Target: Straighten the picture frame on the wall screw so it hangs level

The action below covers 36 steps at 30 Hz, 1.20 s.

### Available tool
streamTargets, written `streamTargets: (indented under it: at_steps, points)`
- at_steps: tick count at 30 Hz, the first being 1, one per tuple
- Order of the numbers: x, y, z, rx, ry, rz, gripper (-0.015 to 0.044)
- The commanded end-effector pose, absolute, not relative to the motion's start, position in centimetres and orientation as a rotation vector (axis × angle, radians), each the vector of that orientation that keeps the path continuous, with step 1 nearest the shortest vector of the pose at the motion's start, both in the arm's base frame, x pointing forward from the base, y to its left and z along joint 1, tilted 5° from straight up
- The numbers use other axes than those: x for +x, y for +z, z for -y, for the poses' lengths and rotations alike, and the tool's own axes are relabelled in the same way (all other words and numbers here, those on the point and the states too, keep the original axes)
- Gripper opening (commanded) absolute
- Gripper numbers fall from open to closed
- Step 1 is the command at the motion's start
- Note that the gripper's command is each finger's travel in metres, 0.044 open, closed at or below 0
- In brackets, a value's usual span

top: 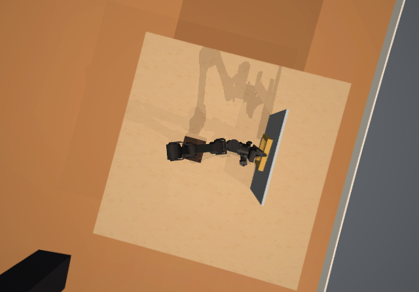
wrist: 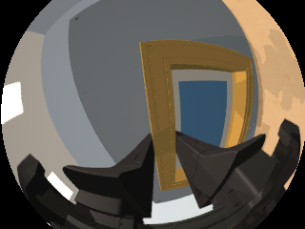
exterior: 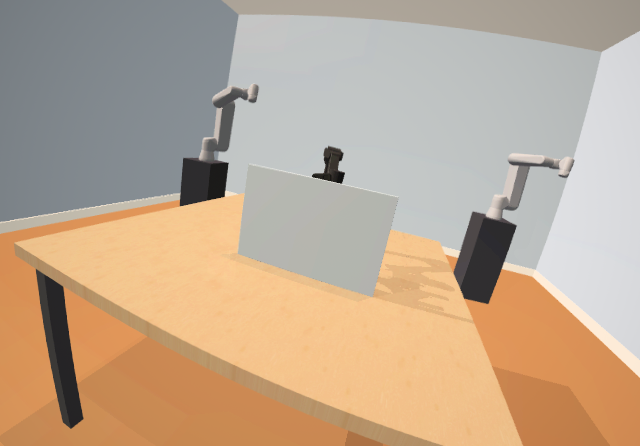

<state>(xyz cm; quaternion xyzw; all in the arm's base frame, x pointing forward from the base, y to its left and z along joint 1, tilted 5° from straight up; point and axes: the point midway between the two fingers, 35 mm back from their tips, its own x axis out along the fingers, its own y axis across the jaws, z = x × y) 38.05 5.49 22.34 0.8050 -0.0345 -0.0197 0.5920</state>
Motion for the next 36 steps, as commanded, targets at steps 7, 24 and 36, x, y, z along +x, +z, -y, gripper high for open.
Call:
streamTargets:
  at_steps: [7, 24, 36]
  points:
    - [38.08, 22.84, -5.5, 1.873, -0.036, 0.093, 0.0]
    - [38.1, 23.11, -5.81, 1.873, -0.036, 0.093, 0.0]
    - [38.12, 23.08, -6.06, 1.873, -0.036, 0.093, 0.0]
